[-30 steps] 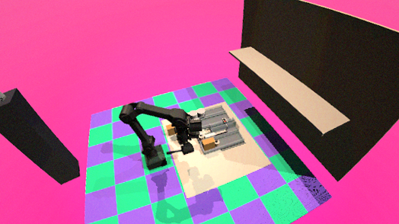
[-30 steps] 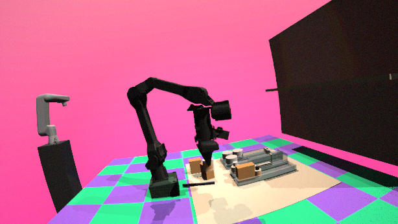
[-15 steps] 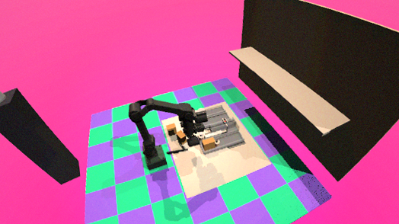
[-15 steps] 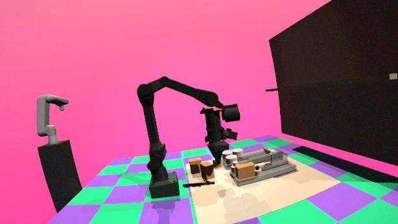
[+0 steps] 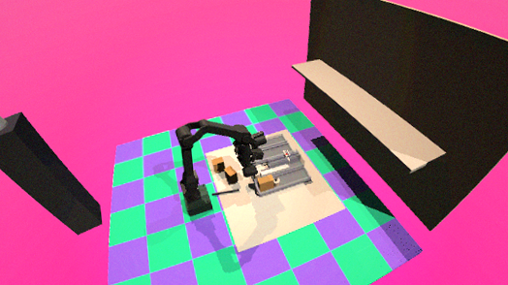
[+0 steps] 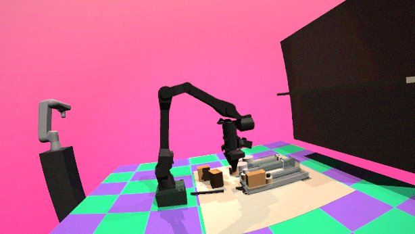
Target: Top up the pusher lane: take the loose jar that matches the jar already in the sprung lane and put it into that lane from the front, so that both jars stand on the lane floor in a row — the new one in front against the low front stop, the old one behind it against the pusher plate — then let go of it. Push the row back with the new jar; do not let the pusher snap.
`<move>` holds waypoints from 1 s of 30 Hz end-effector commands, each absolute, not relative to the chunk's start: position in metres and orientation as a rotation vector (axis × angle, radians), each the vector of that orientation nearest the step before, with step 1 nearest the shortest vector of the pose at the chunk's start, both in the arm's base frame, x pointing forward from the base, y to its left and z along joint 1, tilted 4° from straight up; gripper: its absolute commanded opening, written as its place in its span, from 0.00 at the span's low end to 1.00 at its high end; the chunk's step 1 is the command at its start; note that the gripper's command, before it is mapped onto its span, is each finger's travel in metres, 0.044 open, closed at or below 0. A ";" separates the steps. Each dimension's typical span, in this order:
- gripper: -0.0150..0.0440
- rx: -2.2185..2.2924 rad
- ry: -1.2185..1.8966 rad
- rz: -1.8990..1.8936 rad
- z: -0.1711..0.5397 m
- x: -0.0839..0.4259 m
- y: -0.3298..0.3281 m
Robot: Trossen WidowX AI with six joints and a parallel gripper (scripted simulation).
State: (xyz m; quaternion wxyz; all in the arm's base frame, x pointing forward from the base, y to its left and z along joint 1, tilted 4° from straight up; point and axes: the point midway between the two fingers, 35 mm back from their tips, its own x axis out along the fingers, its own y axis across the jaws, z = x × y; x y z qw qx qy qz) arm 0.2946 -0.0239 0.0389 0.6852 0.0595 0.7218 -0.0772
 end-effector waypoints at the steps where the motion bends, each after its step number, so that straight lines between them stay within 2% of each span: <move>1: 0.25 0.143 1.609 -0.181 0.036 0.299 -0.022; 9: 0.25 0.143 1.609 -0.181 0.014 0.298 -0.023; 30: 0.25 0.143 1.608 -0.181 0.014 0.306 -0.024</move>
